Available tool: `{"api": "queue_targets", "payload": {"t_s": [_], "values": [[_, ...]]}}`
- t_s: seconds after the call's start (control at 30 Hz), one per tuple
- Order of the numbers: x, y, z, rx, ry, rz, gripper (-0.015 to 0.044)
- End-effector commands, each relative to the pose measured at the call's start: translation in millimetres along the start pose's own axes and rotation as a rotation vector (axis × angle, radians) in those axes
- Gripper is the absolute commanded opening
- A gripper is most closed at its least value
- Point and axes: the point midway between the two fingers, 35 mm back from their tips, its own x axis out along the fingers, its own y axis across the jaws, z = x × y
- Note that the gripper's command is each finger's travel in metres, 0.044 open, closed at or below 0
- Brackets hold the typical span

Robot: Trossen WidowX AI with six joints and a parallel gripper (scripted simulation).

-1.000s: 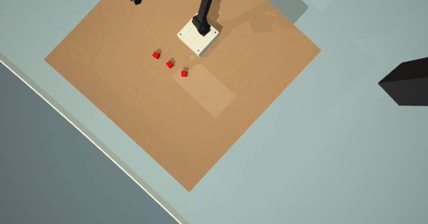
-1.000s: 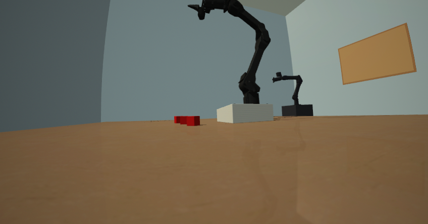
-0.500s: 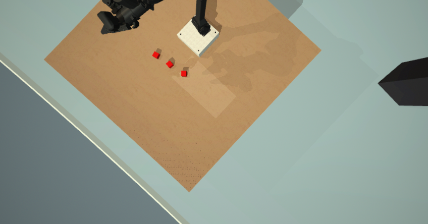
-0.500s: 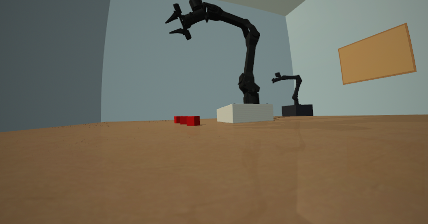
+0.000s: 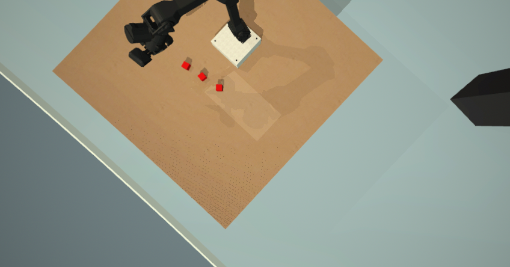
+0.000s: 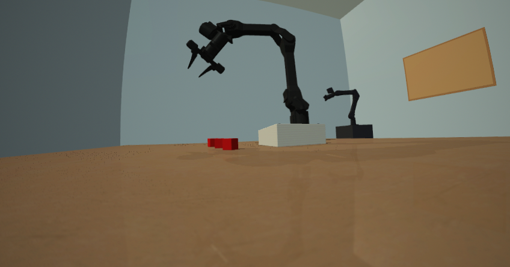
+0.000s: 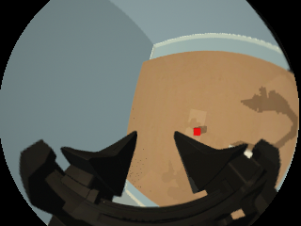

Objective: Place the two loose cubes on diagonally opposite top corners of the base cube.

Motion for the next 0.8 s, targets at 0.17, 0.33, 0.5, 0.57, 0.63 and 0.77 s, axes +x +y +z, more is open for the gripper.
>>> {"api": "queue_targets", "payload": {"t_s": [0.17, 0.33, 0.5, 0.57, 0.63, 0.77], "values": [[59, -66, -30, -0.07, 0.16, -0.288, 0.0265], [81, -104, -46, -0.1, 0.257, -0.441, 0.0265], [96, -141, -62, -0.124, 0.355, -0.582, 0.0265], [97, -145, -64, -0.126, 0.367, -0.598, 0.0265], [97, -145, -64, -0.126, 0.367, -0.598, 0.0265], [110, -153, -68, -0.126, 0.366, -0.598, 0.0265]]}}
